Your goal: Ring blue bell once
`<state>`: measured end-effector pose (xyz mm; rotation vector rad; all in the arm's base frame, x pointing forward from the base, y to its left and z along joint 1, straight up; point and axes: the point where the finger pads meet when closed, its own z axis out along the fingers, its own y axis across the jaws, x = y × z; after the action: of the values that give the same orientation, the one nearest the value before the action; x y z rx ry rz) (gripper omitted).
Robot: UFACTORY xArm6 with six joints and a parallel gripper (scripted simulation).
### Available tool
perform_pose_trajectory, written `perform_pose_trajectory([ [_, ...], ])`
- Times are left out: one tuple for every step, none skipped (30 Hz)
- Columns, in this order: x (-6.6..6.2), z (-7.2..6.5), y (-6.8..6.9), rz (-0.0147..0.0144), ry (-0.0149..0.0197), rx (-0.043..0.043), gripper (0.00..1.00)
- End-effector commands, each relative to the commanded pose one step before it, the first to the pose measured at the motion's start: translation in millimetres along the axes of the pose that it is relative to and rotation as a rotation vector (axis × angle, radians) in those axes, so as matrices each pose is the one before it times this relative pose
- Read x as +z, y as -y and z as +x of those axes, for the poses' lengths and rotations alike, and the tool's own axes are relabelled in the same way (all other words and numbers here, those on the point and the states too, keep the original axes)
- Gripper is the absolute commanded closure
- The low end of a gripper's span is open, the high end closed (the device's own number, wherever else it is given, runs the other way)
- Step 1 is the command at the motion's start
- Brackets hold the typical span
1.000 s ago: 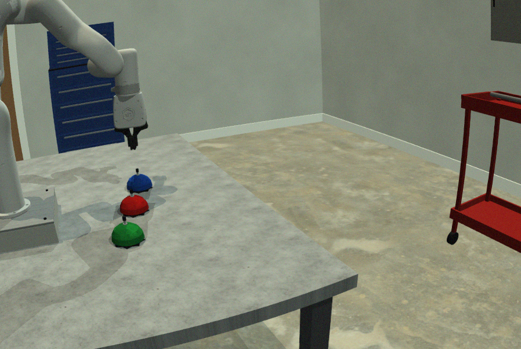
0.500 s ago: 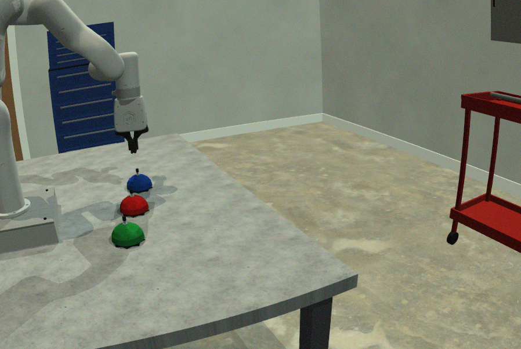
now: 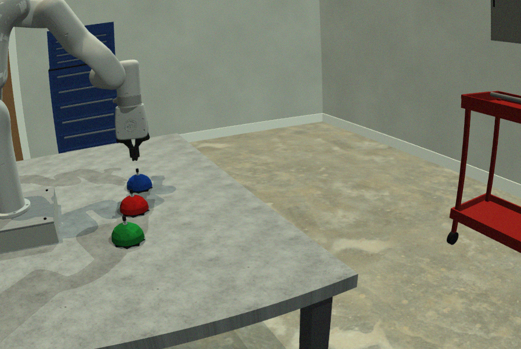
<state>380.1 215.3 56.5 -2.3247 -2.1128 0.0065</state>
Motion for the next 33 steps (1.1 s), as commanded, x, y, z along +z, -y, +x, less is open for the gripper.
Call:
perform_pose_trajectory([
  [2.85, 1.19, -1.82, -0.00414, -0.00292, -0.00002, 1.0],
  [1.72, 0.03, -0.1, 0.0, 0.0, 0.0, 1.0],
  [1.66, 0.03, -0.09, 0.0, 0.0, 0.0, 1.0],
  [1.6, 0.03, -0.08, 0.0, 0.0, 0.0, 1.0],
  [1.54, 0.03, -0.09, 0.0, 0.0, 0.0, 1.0],
  [1.46, 0.02, -0.08, 0.0, 0.0, 0.0, 1.0],
  [1.38, 0.02, -0.07, 0.0, 0.0, 0.0, 1.0],
  [1.31, 0.03, -0.07, 0.0, 0.0, 0.0, 1.0],
  [1.22, 0.02, -0.07, 0.0, 0.0, 0.0, 1.0],
  [1.12, 0.02, -0.06, 0.0, 0.0, 0.0, 1.0],
  [1.03, 0.01, -0.05, 0.0, 0.0, 0.0, 1.0],
  [0.93, 0.02, -0.05, 0.0, 0.0, 0.0, 1.0],
  [0.84, 0.02, -0.05, 0.0, 0.0, 0.0, 1.0],
  [0.74, 0.01, -0.04, 0.0, 0.0, 0.0, 1.0],
  [0.64, 0.01, -0.03, 0.0, 0.0, 0.0, 1.0],
  [0.0, 0.0, 0.0, 0.0, 0.0, 0.0, 1.0],
  [0.0, 0.0, 0.0, 0.0, 0.0, 0.0, 1.0],
  [0.55, 0.01, -0.03, 0.0, 0.0, 0.0, 1.0],
  [0.46, 0.01, -0.02, 0.0, 0.0, 0.0, 1.0],
  [0.37, 0.01, -0.02, 0.0, 0.0, 0.0, 1.0],
  [0.29, 0.0, -0.01, 0.0, 0.0, 0.0, 1.0],
  [0.21, 0.0, -0.01, 0.0, 0.0, 0.0, 1.0],
  [0.15, 0.0, -0.01, 0.0, 0.0, 0.0, 1.0],
  [0.09, 0.0, 0.0, 0.0, 0.0, 0.0, 1.0],
  [0.05, 0.0, 0.0, 0.0, 0.0, 0.0, 1.0],
  [0.02, 0.0, 0.0, 0.0, 0.0, 0.0, 1.0],
  [0.0, 0.0, 0.0, 0.0, 0.0, 0.0, 1.0],
  [0.0, 0.0, 0.0, 0.0, 0.0, 0.0, 1.0],
  [0.0, 0.0, 0.0, 0.0, 0.0, 0.0, 1.0],
  [0.0, 0.0, 0.0, 0.0, 0.0, 0.0, 1.0],
  [0.0, 0.0, 0.0, 0.0, 0.0, 0.0, 1.0],
  [0.0, 0.0, 0.0, 0.0, 0.0, 0.0, 1.0],
  [0.0, 0.0, 0.0, 0.0, 0.0, 0.0, 1.0],
])
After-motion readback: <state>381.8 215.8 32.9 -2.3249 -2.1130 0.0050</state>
